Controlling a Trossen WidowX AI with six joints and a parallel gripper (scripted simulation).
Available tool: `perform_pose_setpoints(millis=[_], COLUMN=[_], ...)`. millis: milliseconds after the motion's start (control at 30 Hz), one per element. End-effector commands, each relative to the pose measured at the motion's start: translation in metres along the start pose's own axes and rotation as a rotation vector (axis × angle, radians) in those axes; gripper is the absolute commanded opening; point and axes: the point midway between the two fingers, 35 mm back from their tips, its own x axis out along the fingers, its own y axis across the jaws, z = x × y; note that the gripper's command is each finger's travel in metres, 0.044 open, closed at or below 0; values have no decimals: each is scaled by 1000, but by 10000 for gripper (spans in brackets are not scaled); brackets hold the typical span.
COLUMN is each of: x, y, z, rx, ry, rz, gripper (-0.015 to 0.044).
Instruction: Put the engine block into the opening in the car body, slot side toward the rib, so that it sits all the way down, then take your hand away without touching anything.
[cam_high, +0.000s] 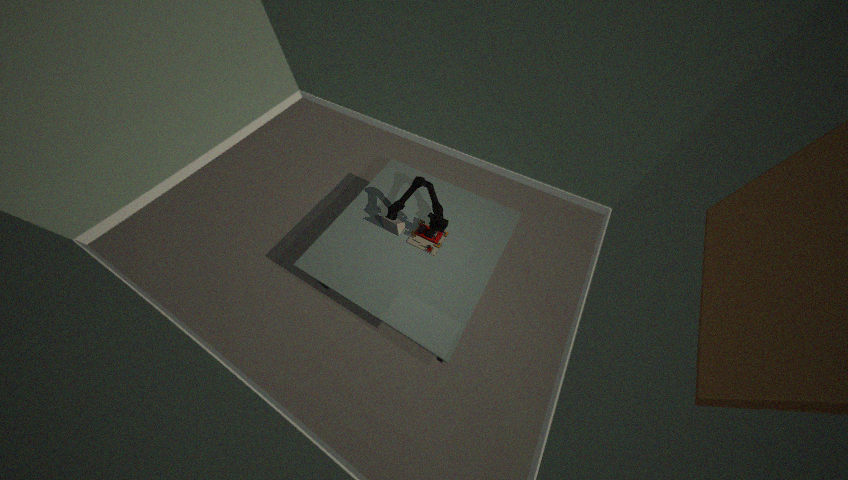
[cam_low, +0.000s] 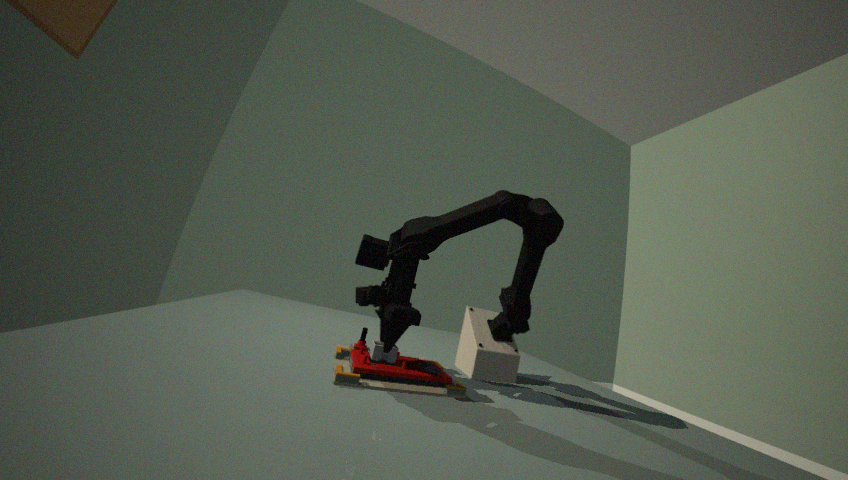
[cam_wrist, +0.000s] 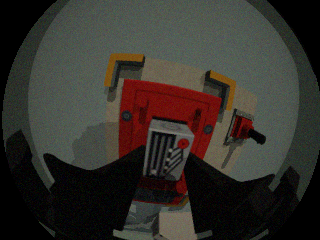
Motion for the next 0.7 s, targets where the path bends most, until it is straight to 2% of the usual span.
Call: perform_pose_setpoints(millis=[0,667], x=[1,5], y=[0,0], z=[-1,-1], rx=[7,7], ry=[1,1], rz=[5,5], gripper=[159,159])
